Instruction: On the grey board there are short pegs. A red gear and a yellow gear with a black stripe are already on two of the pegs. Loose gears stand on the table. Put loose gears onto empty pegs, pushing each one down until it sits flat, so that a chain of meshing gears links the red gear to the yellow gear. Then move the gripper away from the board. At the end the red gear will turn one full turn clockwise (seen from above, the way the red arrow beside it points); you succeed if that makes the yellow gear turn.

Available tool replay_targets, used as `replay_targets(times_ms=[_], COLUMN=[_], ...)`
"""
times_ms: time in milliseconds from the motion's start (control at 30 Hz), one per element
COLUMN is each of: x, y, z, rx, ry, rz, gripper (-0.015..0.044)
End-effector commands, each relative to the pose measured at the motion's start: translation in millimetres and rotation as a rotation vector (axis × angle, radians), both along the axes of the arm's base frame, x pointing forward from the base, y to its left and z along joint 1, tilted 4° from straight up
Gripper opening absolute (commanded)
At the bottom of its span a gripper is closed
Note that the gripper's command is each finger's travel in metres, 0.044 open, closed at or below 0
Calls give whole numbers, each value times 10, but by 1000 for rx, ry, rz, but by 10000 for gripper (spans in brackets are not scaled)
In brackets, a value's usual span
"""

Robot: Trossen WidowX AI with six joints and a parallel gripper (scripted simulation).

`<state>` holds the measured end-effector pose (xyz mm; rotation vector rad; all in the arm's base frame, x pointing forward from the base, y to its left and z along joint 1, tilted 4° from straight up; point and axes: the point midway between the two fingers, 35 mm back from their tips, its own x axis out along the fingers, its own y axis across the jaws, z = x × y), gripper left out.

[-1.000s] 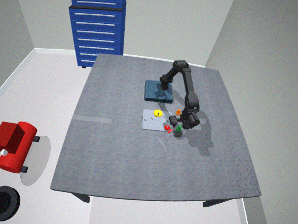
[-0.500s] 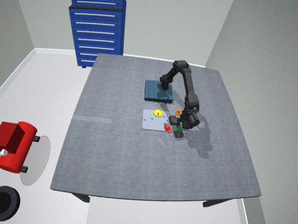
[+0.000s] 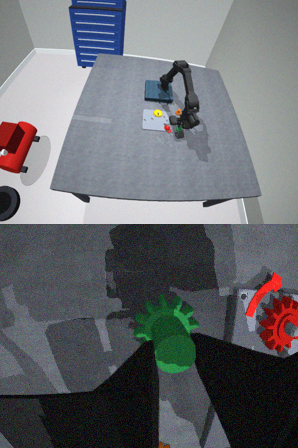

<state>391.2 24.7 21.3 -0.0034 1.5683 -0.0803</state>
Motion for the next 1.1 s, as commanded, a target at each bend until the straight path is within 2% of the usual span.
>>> replay_targets(times_ms=[0,1067], x=[7,37], y=[-3,53], z=[47,818], rx=[-5,-4], ry=[1,-1], rz=[3,3], gripper=[0,0])
